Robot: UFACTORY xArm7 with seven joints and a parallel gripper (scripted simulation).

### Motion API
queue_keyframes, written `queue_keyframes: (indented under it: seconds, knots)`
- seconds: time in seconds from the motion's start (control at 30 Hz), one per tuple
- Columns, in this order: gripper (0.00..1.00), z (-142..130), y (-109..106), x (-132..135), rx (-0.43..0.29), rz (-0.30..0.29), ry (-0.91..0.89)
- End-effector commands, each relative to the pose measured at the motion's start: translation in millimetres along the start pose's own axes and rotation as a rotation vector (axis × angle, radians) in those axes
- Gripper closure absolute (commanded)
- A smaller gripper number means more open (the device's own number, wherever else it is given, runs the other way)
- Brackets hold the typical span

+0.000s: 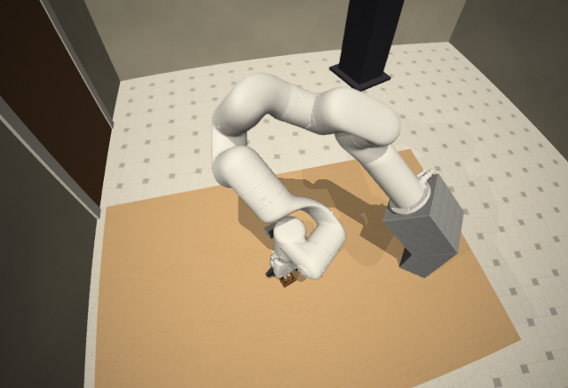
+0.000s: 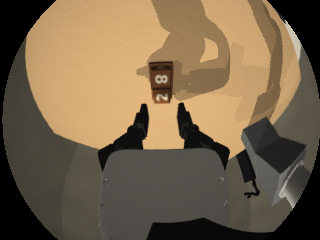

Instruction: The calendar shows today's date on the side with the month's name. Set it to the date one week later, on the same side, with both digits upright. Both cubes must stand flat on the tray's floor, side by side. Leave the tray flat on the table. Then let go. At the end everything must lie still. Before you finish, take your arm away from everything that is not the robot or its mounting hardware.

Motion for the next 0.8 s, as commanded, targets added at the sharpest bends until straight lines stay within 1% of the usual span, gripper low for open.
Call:
queue_keyframes:
  seconds: [0.0, 0.5, 0.77]
  knots:
    - [0.51, -0.9, 7.2, -0.6, -0.002, 0.003, 0.000]
    - [0.51, -1.1, 25.7, -0.6, -0.002, 0.003, 0.000]
    - [0.51, -1.1, 30.5, -0.5, -0.002, 0.003, 0.000]
Point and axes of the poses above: the point where the finger pads meet when closed, its own y axis out along the fingers, its own x axis across the jaws, z = x × y, the point moved 8 cm from there along -y, back along the fingers, and after that the axes turned 9 degrees about y, right-handed, at the moved point
